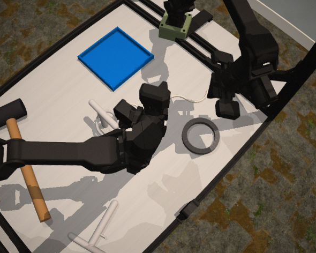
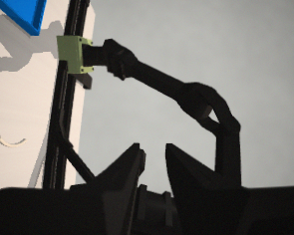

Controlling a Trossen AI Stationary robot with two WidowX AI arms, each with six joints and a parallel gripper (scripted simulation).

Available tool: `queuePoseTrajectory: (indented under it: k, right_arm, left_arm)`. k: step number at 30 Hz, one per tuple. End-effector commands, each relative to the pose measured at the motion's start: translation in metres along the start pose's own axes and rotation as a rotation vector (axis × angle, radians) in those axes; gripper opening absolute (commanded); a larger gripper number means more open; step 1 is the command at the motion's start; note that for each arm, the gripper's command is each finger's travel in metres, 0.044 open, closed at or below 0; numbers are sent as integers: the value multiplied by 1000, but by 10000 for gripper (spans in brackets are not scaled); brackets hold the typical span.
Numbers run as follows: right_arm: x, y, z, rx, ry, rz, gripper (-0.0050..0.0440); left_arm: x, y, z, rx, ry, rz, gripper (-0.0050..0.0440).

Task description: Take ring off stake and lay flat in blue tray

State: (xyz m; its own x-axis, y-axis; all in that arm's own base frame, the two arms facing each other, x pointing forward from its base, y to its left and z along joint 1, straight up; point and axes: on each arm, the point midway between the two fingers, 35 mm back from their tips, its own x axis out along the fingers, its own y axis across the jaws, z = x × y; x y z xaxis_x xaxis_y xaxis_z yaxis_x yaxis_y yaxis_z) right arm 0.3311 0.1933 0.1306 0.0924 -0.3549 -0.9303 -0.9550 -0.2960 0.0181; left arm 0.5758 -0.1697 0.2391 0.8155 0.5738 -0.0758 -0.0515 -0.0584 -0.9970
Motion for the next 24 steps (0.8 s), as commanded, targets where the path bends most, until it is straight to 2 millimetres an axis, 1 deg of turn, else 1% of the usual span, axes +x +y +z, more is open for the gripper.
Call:
queuePoseTrajectory:
  k: [1, 17, 19, 20, 24]
  right_arm:
    - [0, 0, 0, 0, 0, 0, 0]
    - [0, 0, 0, 0, 0, 0, 0]
    - [1, -1, -1, 11, -2, -1, 48]
    - [3, -2, -4, 44, -8, -4, 72]
    - [21, -12, -27, 303, -52, -26, 168]
  left_arm:
    - [0, 0, 0, 0, 0, 0, 89]
    - [0, 0, 0, 0, 0, 0, 89]
    - [0, -2, 1, 9, 2, 2, 137]
    - [1, -9, 6, 37, 10, 6, 161]
    - [3, -54, 43, 248, 72, 39, 257]
